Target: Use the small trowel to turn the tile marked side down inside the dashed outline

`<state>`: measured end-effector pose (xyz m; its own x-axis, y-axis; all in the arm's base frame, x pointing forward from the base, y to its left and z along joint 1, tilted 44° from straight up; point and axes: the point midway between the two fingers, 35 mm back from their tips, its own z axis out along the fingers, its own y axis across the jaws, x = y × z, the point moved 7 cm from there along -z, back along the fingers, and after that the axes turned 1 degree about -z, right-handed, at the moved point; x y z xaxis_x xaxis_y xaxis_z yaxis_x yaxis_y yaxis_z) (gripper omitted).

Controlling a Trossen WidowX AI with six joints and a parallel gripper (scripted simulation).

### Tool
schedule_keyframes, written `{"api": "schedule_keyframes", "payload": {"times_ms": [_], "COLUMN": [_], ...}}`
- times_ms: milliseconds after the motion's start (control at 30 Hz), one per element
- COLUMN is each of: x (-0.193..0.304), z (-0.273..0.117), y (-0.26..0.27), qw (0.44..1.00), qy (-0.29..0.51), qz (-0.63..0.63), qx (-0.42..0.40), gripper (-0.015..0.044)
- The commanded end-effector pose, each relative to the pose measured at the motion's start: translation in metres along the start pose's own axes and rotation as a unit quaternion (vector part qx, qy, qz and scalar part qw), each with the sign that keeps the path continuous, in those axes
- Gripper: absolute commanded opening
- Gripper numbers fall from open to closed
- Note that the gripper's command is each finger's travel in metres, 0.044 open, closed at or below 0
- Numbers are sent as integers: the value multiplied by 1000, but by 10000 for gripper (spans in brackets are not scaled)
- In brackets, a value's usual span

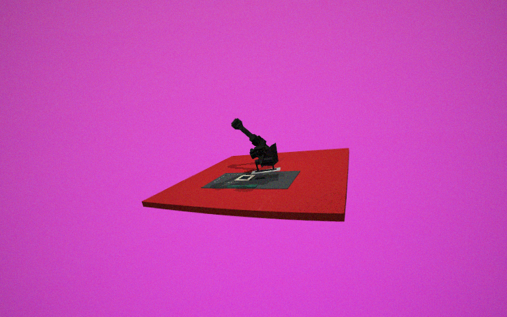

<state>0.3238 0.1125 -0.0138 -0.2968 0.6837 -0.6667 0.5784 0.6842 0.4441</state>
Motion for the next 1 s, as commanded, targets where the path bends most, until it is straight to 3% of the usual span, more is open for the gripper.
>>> {"api": "schedule_keyframes", "payload": {"times_ms": [0, 233, 967], "x": [5, 12, 12], "z": [0, 2, 19], "y": [1, -4, -22], "qw": [999, 988, 988], "qy": [-28, -86, -87], "qz": [43, 125, 127], "qx": [-8, -16, -16], "gripper": [0, 0, 0]}}
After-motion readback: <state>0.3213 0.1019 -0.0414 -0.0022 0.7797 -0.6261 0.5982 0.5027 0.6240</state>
